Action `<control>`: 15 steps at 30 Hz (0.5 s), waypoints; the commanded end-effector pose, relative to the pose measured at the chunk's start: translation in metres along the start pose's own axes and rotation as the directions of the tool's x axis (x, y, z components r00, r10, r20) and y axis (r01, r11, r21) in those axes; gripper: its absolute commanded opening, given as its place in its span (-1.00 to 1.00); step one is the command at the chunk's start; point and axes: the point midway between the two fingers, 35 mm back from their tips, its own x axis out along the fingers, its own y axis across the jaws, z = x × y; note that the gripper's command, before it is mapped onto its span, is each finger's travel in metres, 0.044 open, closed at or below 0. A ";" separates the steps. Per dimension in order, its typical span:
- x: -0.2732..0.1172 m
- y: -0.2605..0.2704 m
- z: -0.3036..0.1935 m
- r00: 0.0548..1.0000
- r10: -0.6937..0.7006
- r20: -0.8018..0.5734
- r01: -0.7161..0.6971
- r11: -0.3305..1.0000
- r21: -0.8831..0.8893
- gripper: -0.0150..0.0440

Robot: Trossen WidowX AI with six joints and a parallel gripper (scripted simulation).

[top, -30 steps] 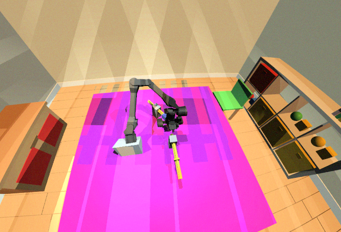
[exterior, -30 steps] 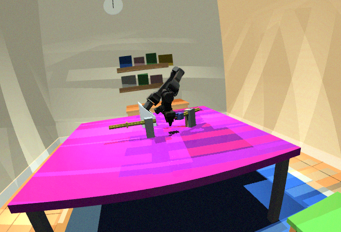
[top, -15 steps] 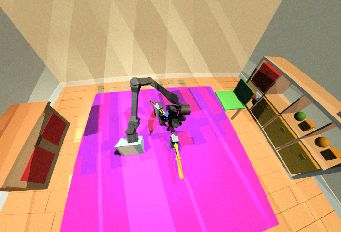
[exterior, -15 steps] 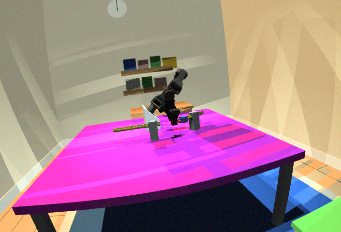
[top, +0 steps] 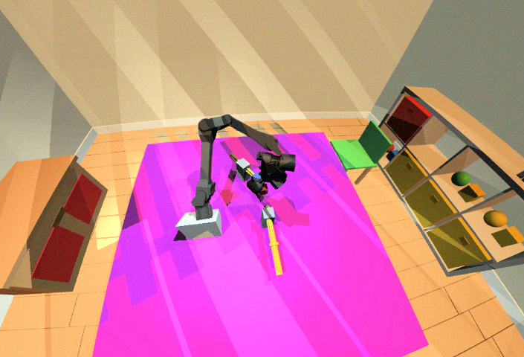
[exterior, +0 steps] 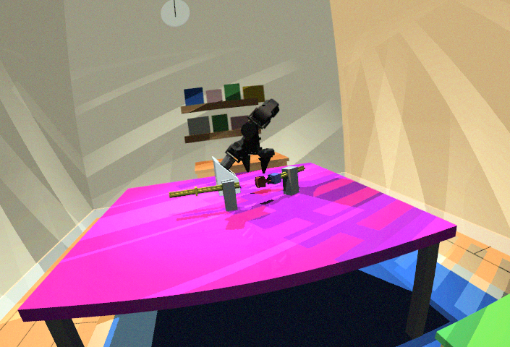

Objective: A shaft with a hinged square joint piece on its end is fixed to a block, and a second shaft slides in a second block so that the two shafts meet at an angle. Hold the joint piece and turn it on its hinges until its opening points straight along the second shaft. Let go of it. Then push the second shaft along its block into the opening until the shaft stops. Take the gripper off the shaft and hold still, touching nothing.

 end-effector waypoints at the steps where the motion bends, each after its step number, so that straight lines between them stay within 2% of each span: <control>1: -0.016 0.001 0.002 1.000 0.002 0.011 0.000 0.990 -0.139 1.00; 15: -0.061 -0.002 -0.002 1.000 0.000 0.008 0.005 0.820 -0.573 1.00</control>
